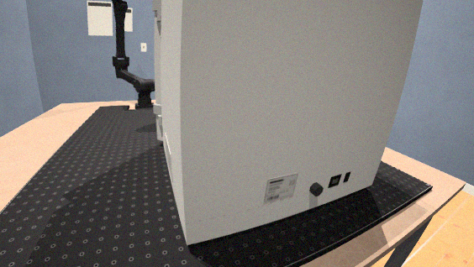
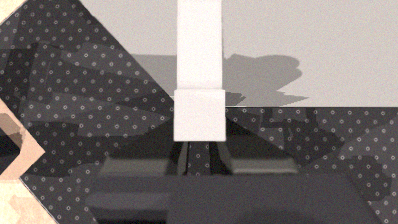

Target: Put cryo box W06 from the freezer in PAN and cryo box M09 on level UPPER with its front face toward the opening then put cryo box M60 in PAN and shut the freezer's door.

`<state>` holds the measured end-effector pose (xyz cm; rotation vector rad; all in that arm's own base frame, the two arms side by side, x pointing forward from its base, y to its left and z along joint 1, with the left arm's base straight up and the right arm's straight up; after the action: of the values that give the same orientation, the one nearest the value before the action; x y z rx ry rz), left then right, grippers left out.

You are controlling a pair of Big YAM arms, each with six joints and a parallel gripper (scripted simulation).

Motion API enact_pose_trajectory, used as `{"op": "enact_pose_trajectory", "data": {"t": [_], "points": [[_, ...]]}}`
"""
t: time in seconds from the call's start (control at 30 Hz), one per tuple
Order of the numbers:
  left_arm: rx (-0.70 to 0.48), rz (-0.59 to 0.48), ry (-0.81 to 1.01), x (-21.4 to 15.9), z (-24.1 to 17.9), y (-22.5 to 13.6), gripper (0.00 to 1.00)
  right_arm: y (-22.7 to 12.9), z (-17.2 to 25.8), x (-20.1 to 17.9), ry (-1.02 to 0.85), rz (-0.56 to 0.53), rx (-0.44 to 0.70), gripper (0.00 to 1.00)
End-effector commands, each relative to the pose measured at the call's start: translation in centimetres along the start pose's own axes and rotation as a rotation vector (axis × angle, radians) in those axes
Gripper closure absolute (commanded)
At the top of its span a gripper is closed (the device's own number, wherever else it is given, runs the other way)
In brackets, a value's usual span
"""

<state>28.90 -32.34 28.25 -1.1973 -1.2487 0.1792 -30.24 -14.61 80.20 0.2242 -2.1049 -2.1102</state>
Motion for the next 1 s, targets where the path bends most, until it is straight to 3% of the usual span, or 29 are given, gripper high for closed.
{"op": "enact_pose_trajectory", "data": {"t": [0.0,0.87,0.97], "points": [[-0.028,0.018,-0.036,0.2,-1.5,-2.1,0.00,0.3,0.3,-1.2,-0.011,0.029,0.010,1.00],[-0.022,0.012,-0.033,0.7,-0.8,-1.4,0.00,0.3,0.3,-1.2,-0.011,0.029,0.010,1.00],[-0.028,0.018,-0.036,-0.2,-1.4,-2.8,0.00,0.3,0.3,-1.2,-0.011,0.029,0.010,1.00]]}}
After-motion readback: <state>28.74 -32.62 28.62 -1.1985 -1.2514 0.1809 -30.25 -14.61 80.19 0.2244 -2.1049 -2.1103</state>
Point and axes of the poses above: on each arm, the point where the finger pads meet when closed, its own y axis out along the fingers, its own z axis across the jaws, x = y × z, the point moved 8 cm from there along -y, back along the fingers, and after that the axes turned 14 degrees about -y, right-handed, at the moved point
